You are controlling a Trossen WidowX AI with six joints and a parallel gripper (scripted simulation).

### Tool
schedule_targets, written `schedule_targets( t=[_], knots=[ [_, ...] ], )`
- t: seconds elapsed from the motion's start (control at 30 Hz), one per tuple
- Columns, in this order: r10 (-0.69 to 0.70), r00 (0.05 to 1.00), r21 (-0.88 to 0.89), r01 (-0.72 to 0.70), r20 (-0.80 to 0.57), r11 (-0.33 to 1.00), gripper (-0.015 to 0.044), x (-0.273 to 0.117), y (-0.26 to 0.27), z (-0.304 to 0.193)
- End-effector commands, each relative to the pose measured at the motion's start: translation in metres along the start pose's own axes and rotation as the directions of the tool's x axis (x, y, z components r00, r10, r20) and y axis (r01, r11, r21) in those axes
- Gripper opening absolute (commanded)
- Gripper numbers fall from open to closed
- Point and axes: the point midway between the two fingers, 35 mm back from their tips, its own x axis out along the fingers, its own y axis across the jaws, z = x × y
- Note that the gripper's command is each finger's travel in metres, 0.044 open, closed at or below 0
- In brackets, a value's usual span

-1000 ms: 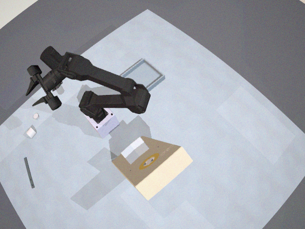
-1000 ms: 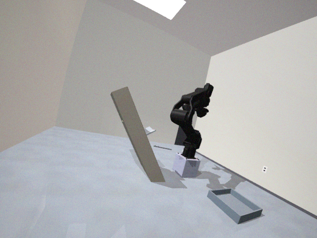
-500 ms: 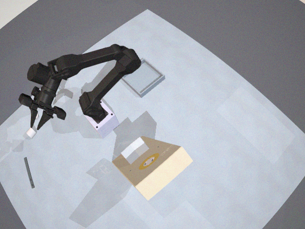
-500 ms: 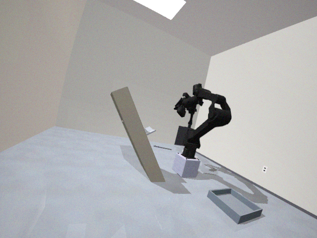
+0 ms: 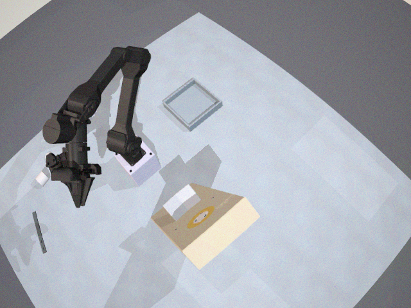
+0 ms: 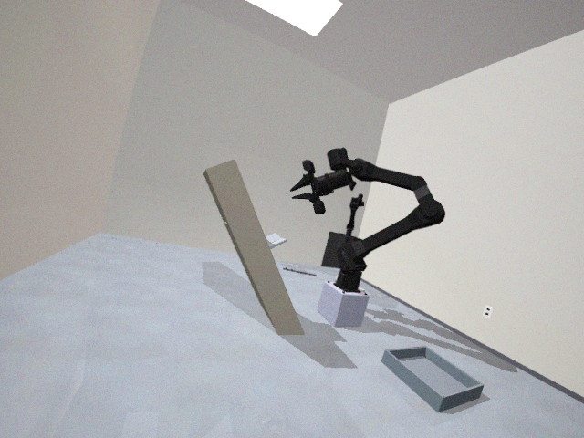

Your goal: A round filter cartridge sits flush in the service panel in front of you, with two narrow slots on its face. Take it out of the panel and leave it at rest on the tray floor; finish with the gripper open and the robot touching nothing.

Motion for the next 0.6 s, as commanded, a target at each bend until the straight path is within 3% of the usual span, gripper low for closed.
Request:
schedule_targets(
  t=[0.0,0.27,0.57],
  knots=[
    [-0.021,0.995,-0.181,0.003,-0.098,0.983,0.0117,0.011,0.002,-0.031],
    [-0.088,0.945,-0.564,-0.112,-0.316,0.818,0.0117,0.021,-0.002,-0.114],
    [-0.182,0.836,-0.798,-0.394,-0.517,0.455,0.0117,-0.001,-0.024,-0.211]
  ],
)
